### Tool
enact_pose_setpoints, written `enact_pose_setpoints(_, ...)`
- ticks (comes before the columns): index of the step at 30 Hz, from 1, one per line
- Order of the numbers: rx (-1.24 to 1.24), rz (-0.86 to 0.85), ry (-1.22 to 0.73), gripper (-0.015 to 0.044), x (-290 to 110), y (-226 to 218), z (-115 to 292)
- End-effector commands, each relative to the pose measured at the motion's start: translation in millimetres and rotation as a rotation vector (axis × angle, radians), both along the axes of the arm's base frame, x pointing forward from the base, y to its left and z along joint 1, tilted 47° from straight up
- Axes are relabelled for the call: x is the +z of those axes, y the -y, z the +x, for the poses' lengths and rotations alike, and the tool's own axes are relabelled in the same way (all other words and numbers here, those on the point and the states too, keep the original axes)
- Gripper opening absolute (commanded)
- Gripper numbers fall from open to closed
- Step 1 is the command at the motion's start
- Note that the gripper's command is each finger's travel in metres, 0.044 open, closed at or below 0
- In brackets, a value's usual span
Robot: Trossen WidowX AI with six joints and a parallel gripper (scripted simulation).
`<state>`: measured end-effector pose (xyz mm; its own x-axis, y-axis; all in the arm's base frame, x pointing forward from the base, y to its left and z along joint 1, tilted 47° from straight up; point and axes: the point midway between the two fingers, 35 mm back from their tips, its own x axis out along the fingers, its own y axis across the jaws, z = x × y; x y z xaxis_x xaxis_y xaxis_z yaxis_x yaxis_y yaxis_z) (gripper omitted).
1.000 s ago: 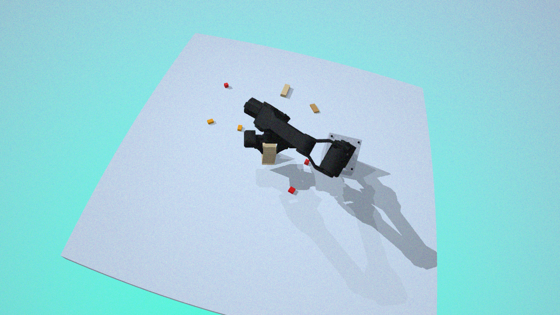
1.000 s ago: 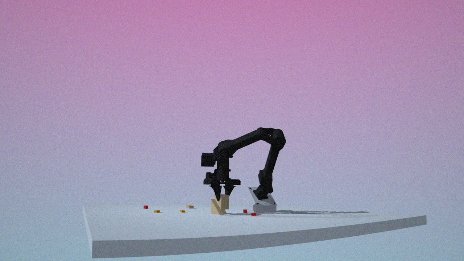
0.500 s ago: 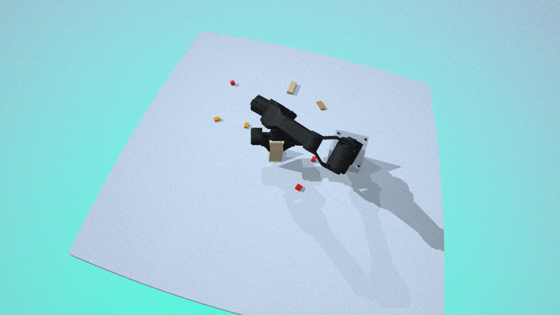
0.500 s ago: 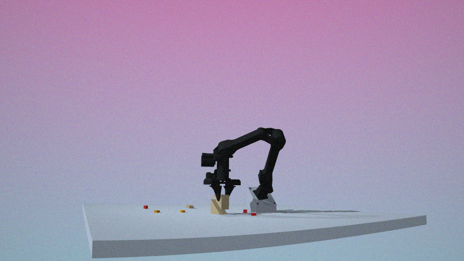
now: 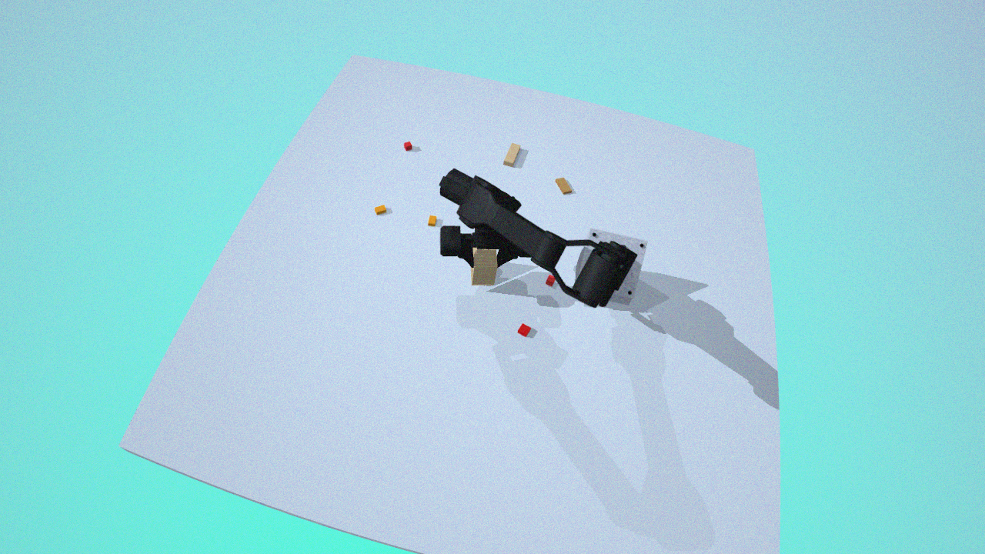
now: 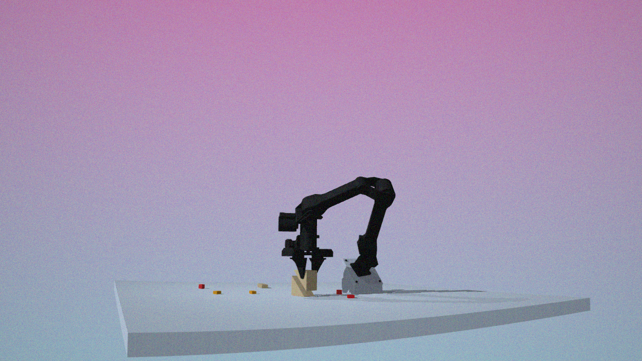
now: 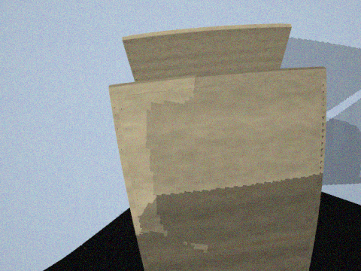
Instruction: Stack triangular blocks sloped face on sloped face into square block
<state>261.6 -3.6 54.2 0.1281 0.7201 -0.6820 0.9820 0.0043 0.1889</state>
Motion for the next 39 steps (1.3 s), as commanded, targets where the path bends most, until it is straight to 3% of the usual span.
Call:
enact_pose_setpoints(1, -0.003, 0.006, -0.006, 0.0, -3.6, -2.0, -0.6)
enact_pose_setpoints(39, -0.003, 0.007, -0.005, 0.0, -18.6, -8.7, 2.6)
